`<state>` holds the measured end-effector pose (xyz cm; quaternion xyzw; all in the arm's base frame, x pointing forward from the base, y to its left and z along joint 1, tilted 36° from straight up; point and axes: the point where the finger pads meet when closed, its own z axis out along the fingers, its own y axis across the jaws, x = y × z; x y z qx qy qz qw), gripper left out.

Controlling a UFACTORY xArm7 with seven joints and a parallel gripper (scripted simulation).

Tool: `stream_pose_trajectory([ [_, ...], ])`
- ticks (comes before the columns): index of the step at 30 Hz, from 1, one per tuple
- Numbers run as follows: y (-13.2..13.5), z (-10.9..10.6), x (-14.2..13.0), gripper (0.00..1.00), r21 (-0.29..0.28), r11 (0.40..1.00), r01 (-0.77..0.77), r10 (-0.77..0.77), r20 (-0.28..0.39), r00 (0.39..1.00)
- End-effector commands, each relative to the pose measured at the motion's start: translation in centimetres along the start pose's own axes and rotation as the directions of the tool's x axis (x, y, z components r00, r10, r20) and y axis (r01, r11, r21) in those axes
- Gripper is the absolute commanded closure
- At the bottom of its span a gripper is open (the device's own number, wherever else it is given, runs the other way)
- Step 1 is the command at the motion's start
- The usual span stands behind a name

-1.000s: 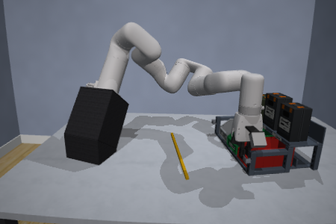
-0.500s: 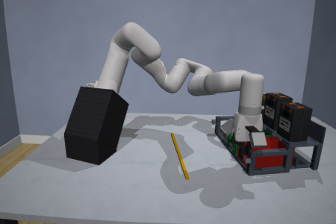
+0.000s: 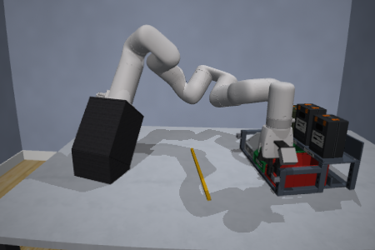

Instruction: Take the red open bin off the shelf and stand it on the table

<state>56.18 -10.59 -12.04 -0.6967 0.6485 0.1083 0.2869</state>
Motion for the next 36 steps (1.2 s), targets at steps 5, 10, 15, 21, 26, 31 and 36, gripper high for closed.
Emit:
stream_pose_trajectory([
  [5,-0.1,-0.2,0.1,1.00,0.003,1.000,0.000,0.000,-0.003,1.000],
  [10,-0.1,-0.2,0.1,1.00,0.003,1.000,0.000,0.000,-0.003,1.000],
  [15,-0.1,-0.9,0.1,1.00,0.003,1.000,0.000,0.000,-0.003,1.000],
  [21,-0.1,-1.4,0.1,1.00,0.003,1.000,0.000,0.000,-0.003,1.000],
  [26,-0.1,-1.4,0.1,1.00,0.003,1.000,0.000,0.000,-0.003,1.000],
  [31,-0.1,-1.8,0.1,1.00,0.003,1.000,0.000,0.000,-0.003,1.000],
  [36,-0.1,-2.4,0.1,1.00,0.003,1.000,0.000,0.000,-0.004,1.000],
])
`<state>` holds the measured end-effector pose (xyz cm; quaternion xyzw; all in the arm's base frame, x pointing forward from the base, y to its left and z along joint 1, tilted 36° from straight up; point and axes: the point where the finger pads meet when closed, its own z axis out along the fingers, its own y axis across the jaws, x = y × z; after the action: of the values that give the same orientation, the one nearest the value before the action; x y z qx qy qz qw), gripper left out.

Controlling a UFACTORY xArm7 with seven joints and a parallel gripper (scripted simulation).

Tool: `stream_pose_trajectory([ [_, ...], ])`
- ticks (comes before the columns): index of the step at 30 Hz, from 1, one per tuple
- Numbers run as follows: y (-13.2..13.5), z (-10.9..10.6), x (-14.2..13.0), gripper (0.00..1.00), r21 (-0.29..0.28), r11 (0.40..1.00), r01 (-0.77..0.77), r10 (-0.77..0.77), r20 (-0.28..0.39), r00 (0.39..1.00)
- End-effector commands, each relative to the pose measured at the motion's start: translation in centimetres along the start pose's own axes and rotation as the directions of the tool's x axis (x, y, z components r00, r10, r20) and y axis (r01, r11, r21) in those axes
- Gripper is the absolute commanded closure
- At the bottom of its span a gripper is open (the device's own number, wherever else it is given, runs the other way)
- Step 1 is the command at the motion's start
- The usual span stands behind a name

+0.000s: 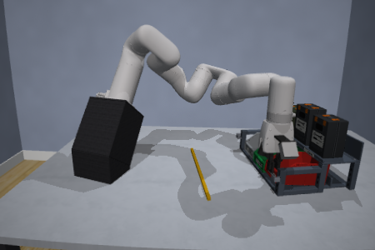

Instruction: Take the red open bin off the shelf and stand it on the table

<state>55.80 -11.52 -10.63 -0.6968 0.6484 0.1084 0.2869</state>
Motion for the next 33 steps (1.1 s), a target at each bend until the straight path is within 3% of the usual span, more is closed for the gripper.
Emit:
stream_pose_trajectory([
  [1,-0.09,-0.70,0.10,1.00,0.004,1.000,-0.001,0.001,-0.004,1.000],
  [33,-0.09,-0.24,0.09,1.00,0.004,1.000,-0.001,0.001,-0.004,1.000],
])
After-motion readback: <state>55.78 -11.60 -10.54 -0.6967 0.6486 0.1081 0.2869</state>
